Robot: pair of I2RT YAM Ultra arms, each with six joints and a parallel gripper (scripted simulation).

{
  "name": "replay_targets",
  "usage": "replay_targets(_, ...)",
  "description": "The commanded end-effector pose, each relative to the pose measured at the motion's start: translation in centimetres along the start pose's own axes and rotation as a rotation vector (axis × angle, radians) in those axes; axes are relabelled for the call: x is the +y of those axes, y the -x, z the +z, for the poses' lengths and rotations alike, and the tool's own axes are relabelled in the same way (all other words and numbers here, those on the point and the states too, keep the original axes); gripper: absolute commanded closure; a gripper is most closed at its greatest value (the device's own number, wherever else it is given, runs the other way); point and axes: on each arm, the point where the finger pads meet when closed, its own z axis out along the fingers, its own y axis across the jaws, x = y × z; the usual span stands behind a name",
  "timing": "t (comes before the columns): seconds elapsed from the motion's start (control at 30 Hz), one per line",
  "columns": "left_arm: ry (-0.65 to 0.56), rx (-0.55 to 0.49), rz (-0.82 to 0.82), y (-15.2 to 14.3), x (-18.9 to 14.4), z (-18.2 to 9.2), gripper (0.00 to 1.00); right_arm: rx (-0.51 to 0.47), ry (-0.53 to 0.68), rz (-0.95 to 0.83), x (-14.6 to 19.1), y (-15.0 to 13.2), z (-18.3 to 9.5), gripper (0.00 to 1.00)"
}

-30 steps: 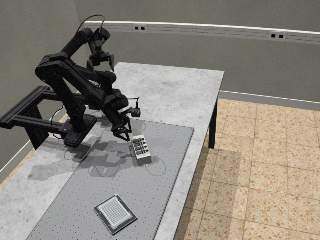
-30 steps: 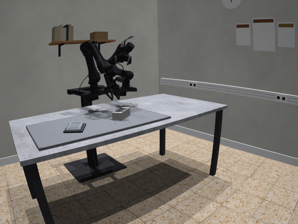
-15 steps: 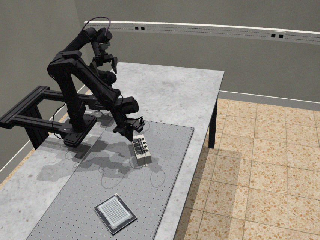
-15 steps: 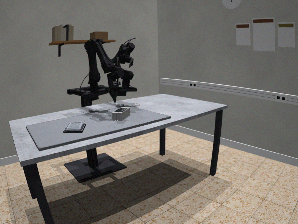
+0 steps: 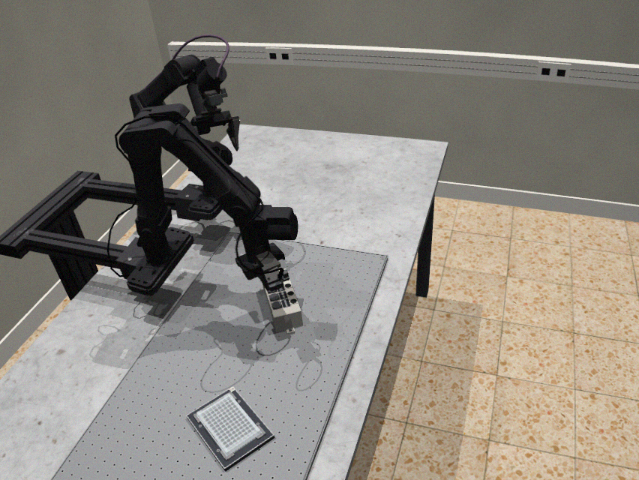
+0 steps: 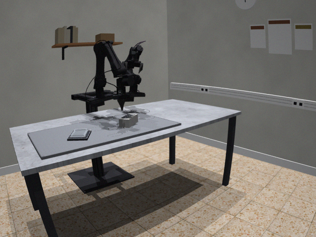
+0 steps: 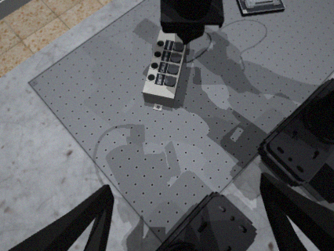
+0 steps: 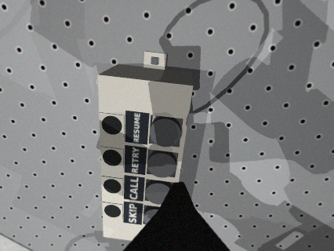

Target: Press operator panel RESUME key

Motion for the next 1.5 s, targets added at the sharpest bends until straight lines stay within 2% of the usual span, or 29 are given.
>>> replay_targets(0.0, 0.018, 0.008, -0.016, 0.3, 0.8, 0.5, 0.0, 0.034, -0.014, 0.095, 0.4, 0.4, -0.4, 1.0)
replay_targets(0.97, 0.061, 0.063, 0.027, 0.1, 2.0, 1.5, 0.0, 0.078, -0.036, 0.25, 1.0, 2.2, 0.1, 1.0)
replay_targets(1.2, 0.068, 0.067, 0.026, 0.1, 2.1, 1.7, 0.0, 0.067, -0.032, 0.244, 1.2, 2.3, -0.1, 1.0)
replay_targets(1.47, 0.104, 0.058, -0.003, 0.3, 2.7, 1.8, 0.0, 0.048, -0.008, 0.243, 1.7, 3.0, 0.9, 1.0)
